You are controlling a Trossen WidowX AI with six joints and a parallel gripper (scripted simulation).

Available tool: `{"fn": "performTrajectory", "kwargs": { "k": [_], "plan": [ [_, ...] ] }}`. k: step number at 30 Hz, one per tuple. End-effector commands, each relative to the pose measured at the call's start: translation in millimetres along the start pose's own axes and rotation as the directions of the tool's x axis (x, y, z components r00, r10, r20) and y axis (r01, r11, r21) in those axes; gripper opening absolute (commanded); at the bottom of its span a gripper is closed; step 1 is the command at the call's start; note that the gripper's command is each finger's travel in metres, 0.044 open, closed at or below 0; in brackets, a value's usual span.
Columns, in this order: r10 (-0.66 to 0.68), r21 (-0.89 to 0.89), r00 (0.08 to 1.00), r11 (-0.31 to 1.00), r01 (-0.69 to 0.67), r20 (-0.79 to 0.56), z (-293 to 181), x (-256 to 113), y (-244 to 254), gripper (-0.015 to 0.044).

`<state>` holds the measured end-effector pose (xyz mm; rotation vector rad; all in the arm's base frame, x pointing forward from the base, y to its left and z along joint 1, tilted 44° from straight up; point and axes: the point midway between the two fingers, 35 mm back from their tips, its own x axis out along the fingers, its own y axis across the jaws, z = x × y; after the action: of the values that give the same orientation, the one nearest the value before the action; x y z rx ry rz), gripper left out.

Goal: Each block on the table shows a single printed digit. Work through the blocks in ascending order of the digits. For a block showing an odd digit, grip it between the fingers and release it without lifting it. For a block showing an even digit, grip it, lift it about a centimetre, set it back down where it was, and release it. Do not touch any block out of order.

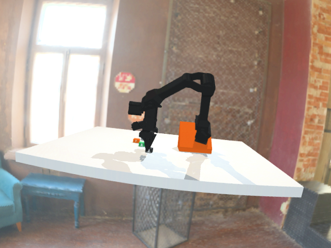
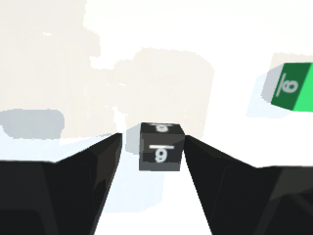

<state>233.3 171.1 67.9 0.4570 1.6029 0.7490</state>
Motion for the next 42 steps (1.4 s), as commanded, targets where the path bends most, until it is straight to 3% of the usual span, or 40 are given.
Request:
{"fn": "performTrajectory", "kwargs": {
  "k": [1,42],
  "plan": [
    [0.003,0.005,1.000,1.000,-0.003,-0.002,-1.0,0.8,-0.3,0.0120],
    [0.002,0.005,1.000,1.000,-0.002,-0.002,-0.8,-12.2,-0.5,0.0120]
  ]
}}
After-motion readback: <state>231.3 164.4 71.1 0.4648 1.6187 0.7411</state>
